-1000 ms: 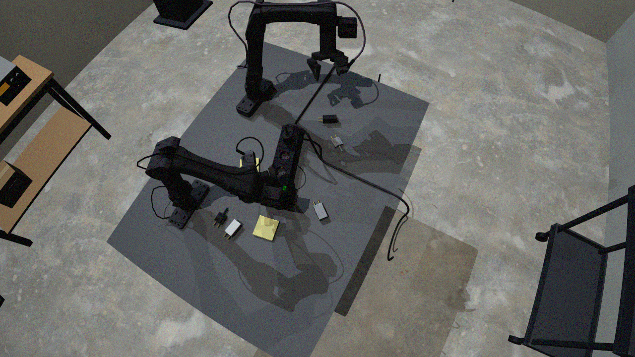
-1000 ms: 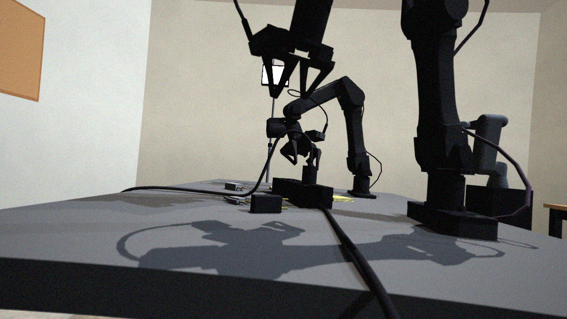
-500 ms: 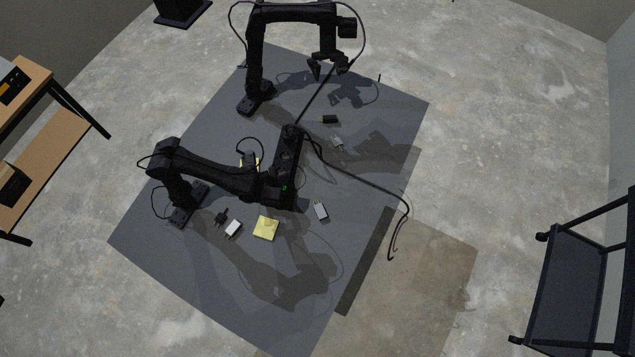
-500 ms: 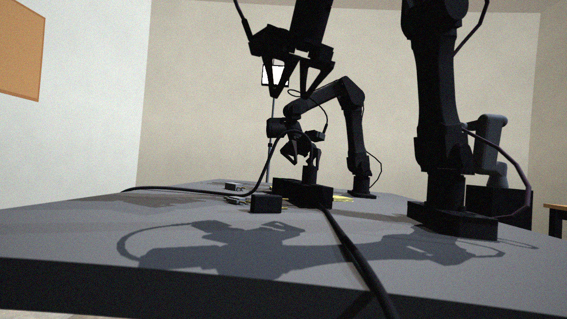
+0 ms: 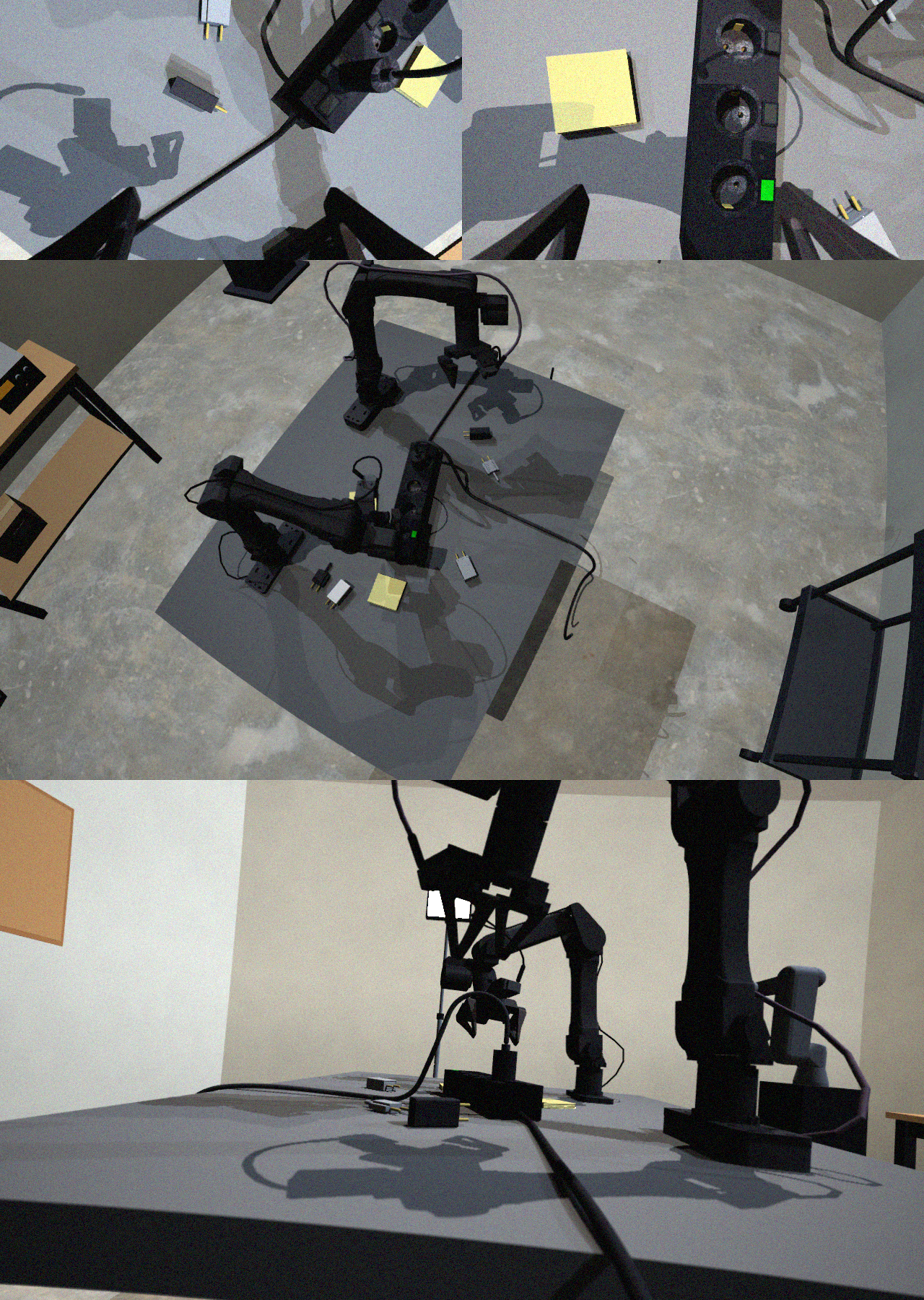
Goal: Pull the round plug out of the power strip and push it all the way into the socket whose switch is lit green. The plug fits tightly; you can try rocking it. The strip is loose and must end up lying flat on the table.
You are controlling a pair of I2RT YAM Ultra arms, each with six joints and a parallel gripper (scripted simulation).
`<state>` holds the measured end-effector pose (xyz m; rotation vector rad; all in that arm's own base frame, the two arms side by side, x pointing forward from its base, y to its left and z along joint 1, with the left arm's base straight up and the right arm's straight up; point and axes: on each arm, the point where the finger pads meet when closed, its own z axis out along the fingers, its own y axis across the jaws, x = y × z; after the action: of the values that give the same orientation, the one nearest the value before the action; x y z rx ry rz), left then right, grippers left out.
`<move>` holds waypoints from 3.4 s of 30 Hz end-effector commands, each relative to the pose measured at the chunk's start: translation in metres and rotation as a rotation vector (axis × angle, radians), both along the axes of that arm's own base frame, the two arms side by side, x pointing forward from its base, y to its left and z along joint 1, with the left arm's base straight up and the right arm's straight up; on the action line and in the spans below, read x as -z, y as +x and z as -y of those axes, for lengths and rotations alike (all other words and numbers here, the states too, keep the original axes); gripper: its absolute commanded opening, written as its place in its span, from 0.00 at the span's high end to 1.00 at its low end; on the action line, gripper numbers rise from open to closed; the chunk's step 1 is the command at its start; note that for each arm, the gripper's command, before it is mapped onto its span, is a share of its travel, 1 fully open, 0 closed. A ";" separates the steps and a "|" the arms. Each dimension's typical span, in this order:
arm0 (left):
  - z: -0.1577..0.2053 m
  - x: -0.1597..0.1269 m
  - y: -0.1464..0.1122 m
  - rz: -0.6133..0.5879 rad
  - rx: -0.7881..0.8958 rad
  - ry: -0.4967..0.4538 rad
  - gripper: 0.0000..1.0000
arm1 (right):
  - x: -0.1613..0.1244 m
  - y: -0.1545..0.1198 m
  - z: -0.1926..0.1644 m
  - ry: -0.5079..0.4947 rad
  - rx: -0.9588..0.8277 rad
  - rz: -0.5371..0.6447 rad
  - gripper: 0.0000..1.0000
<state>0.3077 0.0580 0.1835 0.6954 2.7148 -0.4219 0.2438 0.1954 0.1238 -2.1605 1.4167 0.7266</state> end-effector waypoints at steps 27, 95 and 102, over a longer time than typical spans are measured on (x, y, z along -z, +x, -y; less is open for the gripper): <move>0.155 0.009 -0.057 0.309 -0.056 0.061 0.00 | -0.144 0.017 0.016 -0.078 1.247 -0.158 0.00; 0.175 0.077 -0.042 0.285 0.993 -0.025 0.37 | 0.040 0.041 -0.057 0.153 0.063 -0.093 0.00; 0.176 0.081 -0.037 0.277 0.983 -0.028 0.37 | 0.060 0.033 -0.057 0.130 0.068 -0.138 0.00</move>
<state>0.2636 -0.1123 0.0901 1.8865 1.9889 -0.4940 0.2786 0.2438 0.0588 -1.9875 1.5506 0.9082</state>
